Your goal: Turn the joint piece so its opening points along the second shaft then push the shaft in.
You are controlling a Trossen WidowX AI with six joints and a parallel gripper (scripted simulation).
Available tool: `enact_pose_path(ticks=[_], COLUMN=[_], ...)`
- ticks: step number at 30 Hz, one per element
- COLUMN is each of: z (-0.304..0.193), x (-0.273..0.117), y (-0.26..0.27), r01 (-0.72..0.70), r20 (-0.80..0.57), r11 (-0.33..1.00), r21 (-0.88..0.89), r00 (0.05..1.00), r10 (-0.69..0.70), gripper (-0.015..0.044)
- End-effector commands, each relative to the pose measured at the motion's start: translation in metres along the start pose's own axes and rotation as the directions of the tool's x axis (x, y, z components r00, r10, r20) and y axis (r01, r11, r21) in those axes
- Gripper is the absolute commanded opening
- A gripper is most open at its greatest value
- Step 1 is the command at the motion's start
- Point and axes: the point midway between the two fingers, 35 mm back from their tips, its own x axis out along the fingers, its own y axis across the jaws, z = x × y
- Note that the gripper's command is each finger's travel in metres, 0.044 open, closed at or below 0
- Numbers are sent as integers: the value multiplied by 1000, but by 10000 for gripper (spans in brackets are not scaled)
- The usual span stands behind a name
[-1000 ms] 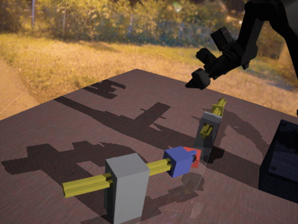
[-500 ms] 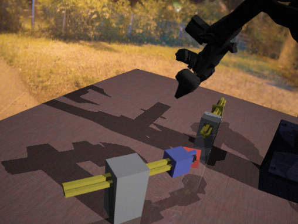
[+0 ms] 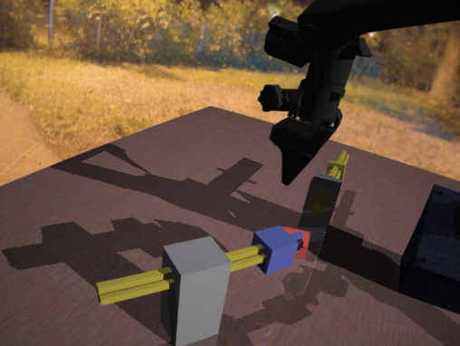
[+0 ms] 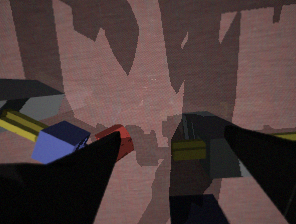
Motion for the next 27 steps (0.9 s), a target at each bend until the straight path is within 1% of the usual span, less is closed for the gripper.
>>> enact_pose_path(ticks=[1, 9, 18, 27], z=[-27, -27, -27, -27], x=[-12, -12, -9, -6], y=[41, 41, 40, 39], r01=[-22, -26, -80, -134], r20=[-96, -97, -113, -127], r11=[1000, 999, 962, 870], r21=[-17, -35, -261, -475], r00=[995, 995, 992, 988], r10=[20, 23, 52, 83], gripper=[440, 440, 440, 440])
